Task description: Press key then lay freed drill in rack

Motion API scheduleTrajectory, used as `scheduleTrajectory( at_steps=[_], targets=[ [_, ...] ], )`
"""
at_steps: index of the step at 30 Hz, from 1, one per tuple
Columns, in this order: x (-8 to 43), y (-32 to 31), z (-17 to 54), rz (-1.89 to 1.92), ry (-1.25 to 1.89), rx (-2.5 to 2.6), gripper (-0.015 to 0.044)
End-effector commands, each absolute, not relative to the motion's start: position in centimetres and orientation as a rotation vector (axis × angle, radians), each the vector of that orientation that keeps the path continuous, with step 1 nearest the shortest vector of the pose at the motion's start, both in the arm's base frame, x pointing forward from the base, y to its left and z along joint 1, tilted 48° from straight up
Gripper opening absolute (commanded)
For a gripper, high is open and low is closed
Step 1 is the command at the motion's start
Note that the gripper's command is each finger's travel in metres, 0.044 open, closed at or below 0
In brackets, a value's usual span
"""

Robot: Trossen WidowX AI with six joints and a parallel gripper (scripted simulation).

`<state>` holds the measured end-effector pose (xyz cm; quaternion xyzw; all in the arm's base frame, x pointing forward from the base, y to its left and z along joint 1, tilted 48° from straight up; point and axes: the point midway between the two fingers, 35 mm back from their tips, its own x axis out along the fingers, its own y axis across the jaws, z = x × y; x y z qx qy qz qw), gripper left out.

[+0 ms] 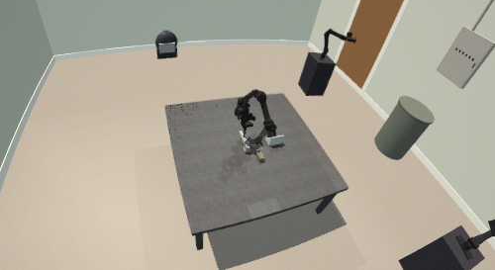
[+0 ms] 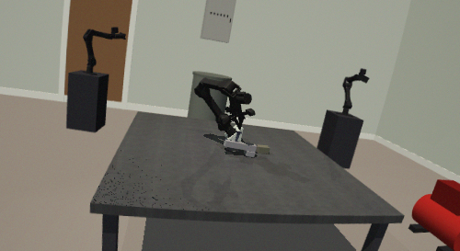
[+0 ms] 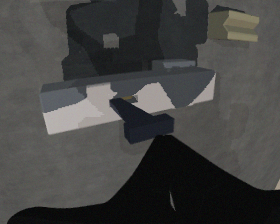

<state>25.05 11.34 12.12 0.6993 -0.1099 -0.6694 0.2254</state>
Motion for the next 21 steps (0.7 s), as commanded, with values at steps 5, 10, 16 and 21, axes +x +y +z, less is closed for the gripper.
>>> scheduleTrajectory(
  at_steps=[5, 10, 16, 21],
  targets=[
    [24.98, 10.32, 11.36, -1.846, -0.302, 1.915, 0.0000],
    [25.05, 10.32, 11.30, -1.846, -0.302, 1.914, 0.0000],
    [25.13, 10.16, 11.13, -1.846, -0.302, 1.914, 0.0000],
    [25.19, 10.03, 11.07, -1.846, -0.302, 1.914, 0.0000]
  ],
)
